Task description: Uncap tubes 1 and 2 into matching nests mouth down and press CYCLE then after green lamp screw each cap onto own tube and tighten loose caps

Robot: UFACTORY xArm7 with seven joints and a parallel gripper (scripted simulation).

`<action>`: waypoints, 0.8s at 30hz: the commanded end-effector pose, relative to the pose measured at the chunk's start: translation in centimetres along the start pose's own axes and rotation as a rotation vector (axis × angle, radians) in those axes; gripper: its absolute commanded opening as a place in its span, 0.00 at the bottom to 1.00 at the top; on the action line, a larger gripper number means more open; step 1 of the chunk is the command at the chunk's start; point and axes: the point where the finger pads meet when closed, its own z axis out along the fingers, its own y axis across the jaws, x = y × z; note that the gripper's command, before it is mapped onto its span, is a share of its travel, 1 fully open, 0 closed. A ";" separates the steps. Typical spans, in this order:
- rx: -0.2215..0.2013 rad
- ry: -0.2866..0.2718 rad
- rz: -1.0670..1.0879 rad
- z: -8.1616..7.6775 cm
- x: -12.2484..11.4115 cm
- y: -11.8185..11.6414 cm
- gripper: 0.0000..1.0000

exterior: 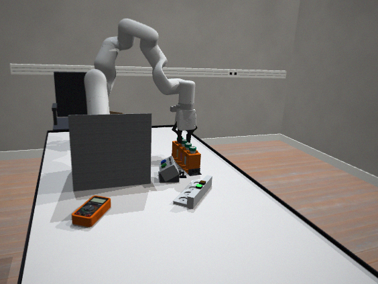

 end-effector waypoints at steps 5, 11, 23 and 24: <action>-0.015 0.002 -0.280 -0.2 -0.1 0.1 0.46; -0.015 0.002 -0.280 -0.2 -0.1 0.1 0.00; -0.015 0.001 -0.279 -0.2 -0.1 0.1 0.00; -0.015 0.001 -0.279 -0.2 -0.1 0.1 0.00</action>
